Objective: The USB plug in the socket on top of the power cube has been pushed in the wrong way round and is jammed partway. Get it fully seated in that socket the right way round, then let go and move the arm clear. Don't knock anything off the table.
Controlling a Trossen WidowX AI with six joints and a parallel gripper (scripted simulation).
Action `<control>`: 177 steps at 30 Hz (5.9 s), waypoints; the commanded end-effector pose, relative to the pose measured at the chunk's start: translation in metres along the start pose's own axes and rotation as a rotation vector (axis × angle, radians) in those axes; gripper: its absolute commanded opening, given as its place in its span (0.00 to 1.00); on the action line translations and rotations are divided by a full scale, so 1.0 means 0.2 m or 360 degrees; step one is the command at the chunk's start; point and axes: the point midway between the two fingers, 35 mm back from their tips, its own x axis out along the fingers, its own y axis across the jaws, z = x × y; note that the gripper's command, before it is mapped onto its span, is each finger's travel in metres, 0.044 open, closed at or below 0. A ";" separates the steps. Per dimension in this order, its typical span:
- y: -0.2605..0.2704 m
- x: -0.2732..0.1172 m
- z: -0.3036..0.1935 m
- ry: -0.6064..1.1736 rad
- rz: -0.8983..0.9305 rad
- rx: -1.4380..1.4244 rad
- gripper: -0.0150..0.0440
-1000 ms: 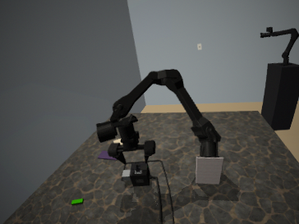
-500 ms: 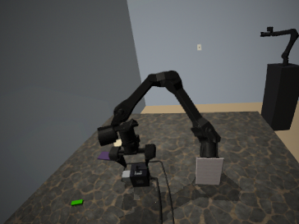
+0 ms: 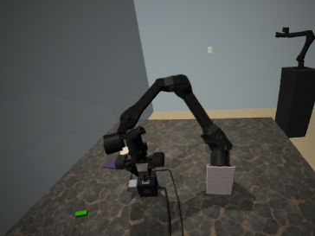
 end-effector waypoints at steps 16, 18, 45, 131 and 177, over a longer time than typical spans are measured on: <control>0.00 0.00 0.00 0.0000 0.0001 0.0002 0.25; 0.00 0.00 0.00 0.0000 0.0001 0.0002 0.25; 0.00 -0.07 0.00 0.0000 0.0002 0.0000 0.25; 0.00 -0.14 0.00 -0.0007 -0.0003 -0.2404 0.25; 0.00 -0.14 0.00 -0.0005 -0.0008 -0.4321 0.25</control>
